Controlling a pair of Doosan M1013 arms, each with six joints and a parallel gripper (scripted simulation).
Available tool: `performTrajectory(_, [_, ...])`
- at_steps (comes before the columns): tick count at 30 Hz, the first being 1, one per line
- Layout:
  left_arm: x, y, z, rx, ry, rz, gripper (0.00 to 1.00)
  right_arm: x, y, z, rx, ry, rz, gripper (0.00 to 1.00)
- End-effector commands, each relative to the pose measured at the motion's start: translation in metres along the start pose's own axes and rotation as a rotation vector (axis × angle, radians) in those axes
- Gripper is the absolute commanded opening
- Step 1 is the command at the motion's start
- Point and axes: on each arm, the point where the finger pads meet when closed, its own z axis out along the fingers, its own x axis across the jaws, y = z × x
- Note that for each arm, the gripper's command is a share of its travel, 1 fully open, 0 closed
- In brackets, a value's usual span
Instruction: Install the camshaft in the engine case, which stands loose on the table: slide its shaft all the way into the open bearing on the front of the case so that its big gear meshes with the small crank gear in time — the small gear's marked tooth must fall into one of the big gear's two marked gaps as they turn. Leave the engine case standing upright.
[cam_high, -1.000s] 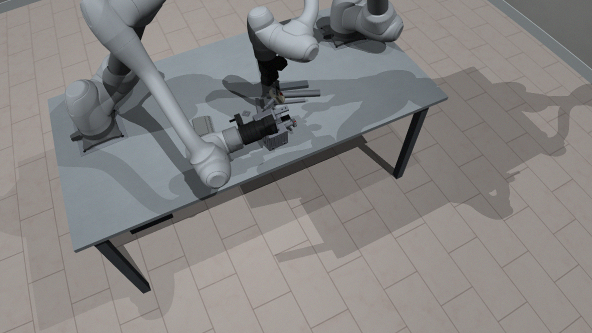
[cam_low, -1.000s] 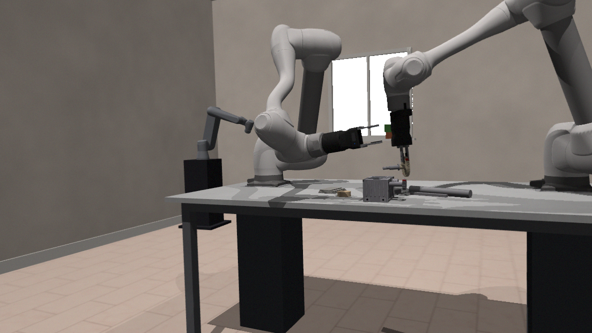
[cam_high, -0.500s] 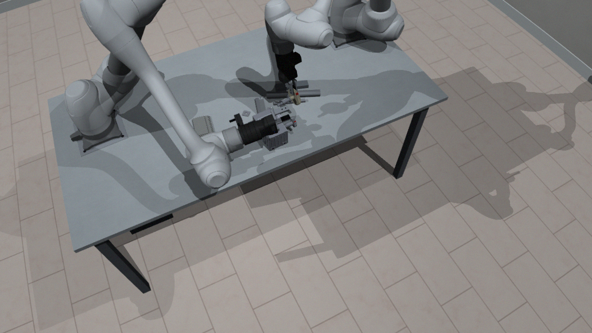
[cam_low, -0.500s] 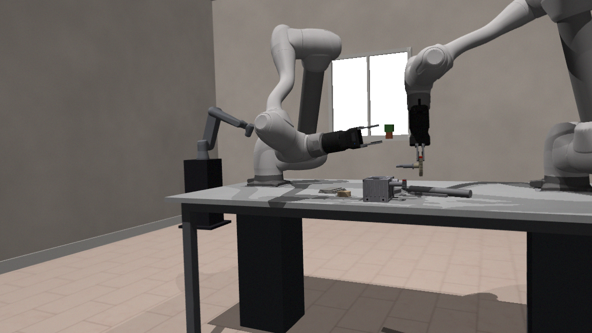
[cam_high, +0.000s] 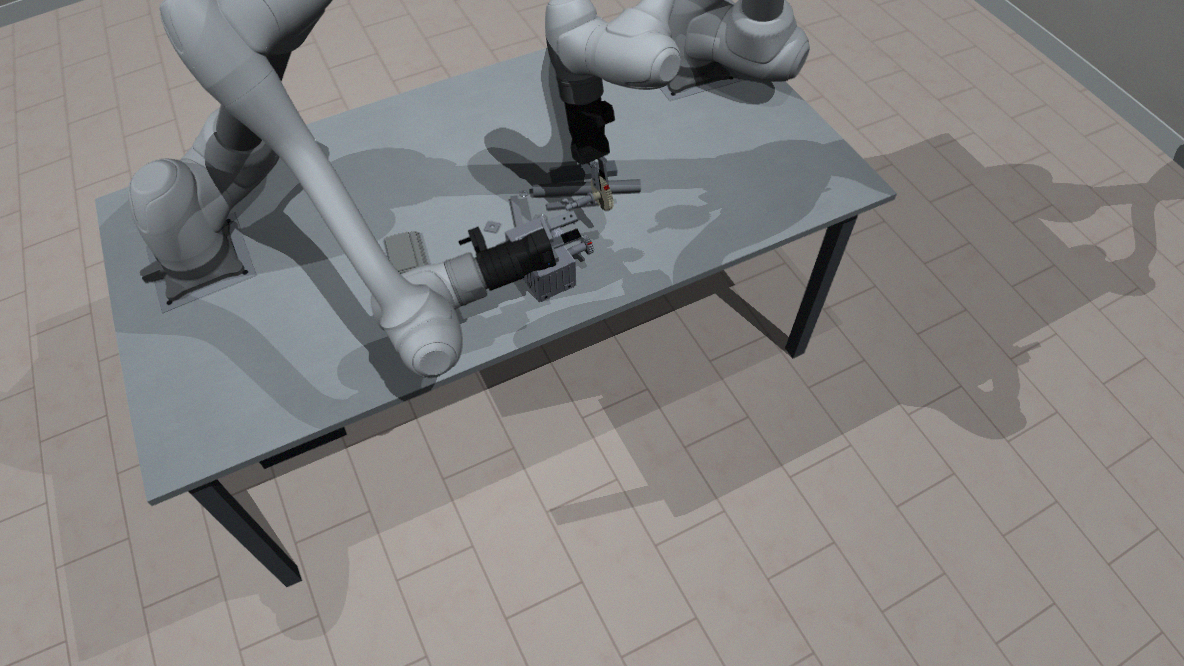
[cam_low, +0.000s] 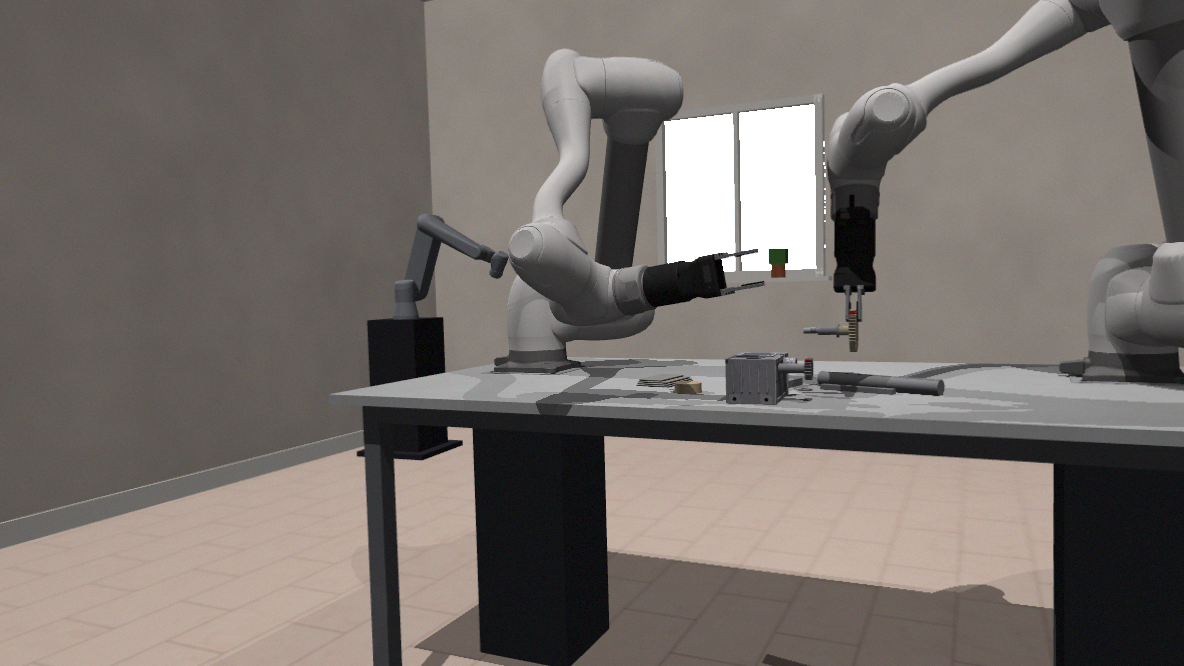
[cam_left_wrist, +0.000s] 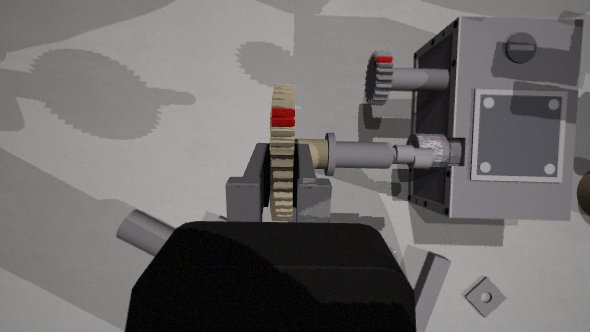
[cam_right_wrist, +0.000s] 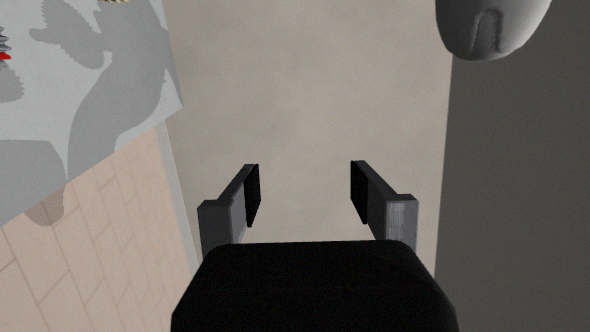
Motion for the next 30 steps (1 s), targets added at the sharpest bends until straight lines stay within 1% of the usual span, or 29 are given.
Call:
performTrajectory(1, [-0.002,-0.002,-0.002,0.009,0.007,0.016,0.29,0.002,0.0,0.0,0.0,0.002,-0.001,1.0])
performTrajectory(9, [-0.002,-0.002,-0.003,0.007,0.007,0.014,0.29,0.002,0.0,0.0,0.0,0.002,-0.001,1.0])
performTrajectory(15, [-0.002,-0.001,0.003,0.007,0.008,0.008,0.29,0.002,0.0,0.0,0.0,0.002,-0.001,1.0])
performTrajectory(20, [-0.003,0.001,0.014,0.007,0.006,0.006,0.29,0.002,0.0,0.0,0.0,0.002,-0.001,1.0])
performTrajectory(22, [-0.003,0.001,0.014,0.007,0.006,0.006,0.29,0.002,0.0,0.0,0.0,0.002,-0.001,1.0])
performTrajectory(30, [-0.003,0.006,0.035,0.007,0.006,0.006,0.29,0.002,0.0,0.0,0.0,0.002,-0.001,1.0])
